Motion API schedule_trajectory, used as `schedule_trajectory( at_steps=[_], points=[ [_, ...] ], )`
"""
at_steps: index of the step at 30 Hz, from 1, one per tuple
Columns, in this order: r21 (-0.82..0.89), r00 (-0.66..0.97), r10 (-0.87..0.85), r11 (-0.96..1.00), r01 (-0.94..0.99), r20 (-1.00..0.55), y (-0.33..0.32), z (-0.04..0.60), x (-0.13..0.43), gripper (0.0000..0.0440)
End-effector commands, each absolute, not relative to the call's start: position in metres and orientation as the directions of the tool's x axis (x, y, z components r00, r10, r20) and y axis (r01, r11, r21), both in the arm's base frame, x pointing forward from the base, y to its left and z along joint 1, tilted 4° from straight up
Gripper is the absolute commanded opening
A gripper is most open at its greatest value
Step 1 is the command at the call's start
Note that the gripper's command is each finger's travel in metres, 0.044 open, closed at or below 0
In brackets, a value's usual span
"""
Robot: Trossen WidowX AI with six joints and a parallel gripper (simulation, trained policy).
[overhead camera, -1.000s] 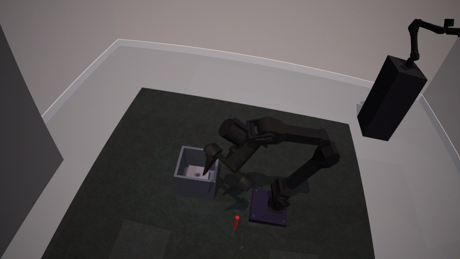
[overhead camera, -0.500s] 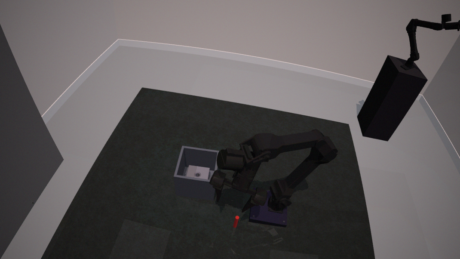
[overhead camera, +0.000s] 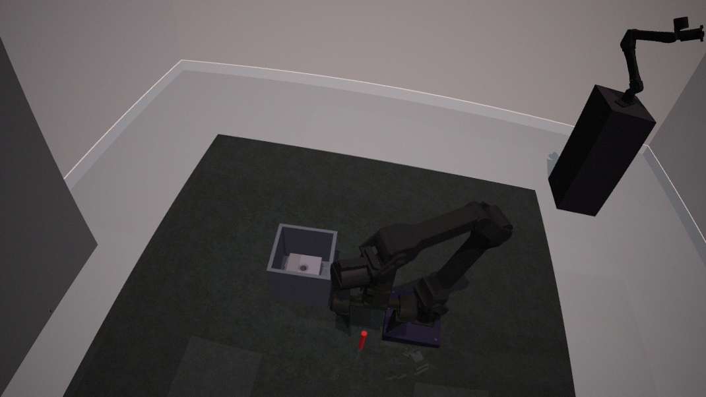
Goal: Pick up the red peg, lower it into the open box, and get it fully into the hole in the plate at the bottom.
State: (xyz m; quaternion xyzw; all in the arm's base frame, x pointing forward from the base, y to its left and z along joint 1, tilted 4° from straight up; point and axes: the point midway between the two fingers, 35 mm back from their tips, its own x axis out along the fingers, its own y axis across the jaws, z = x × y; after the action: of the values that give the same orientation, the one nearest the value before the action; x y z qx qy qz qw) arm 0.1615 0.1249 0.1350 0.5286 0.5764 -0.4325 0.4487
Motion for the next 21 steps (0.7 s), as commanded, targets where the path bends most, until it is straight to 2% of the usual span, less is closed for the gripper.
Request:
schedule_trajectory(
  at_steps=[1, 21],
  points=[
    [-0.056, -0.077, 0.189, 0.115, 0.992, -0.979, 0.122, 0.122, 0.155, 0.0437],
    [-0.111, -0.131, 0.116, 0.164, 0.98, -0.985, 0.112, 0.054, 0.148, 0.0436]
  ],
)
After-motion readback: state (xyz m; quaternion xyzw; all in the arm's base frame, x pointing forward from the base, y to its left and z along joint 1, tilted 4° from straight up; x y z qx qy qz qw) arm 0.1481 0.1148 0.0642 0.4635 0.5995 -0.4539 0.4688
